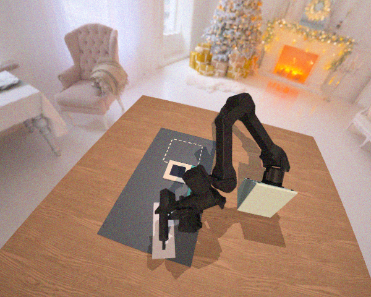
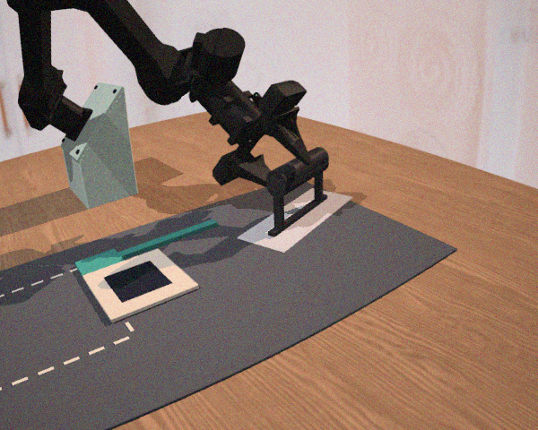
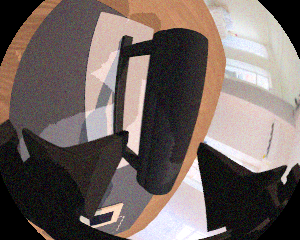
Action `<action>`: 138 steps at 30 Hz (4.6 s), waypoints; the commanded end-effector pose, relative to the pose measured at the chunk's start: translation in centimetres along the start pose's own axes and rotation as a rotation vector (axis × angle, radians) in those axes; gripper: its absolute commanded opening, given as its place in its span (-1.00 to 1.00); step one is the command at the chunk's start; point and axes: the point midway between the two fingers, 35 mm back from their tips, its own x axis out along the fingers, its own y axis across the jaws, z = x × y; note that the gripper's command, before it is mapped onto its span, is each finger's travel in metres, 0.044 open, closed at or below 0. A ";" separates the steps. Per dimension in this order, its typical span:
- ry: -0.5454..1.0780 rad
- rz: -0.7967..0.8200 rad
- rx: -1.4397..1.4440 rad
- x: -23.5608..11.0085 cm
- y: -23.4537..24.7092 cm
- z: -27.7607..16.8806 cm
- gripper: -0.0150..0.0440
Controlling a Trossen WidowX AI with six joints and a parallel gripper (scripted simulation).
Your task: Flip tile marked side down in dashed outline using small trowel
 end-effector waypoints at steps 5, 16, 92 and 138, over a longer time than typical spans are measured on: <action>0.000 0.000 -0.005 1.4 0.1 0.0 0.53; 0.002 0.000 -0.006 2.6 0.2 -0.1 0.35; 0.175 -0.012 0.271 -0.6 -0.1 -9.8 -0.49; 0.177 -0.011 0.267 -0.9 2.1 -14.8 -0.49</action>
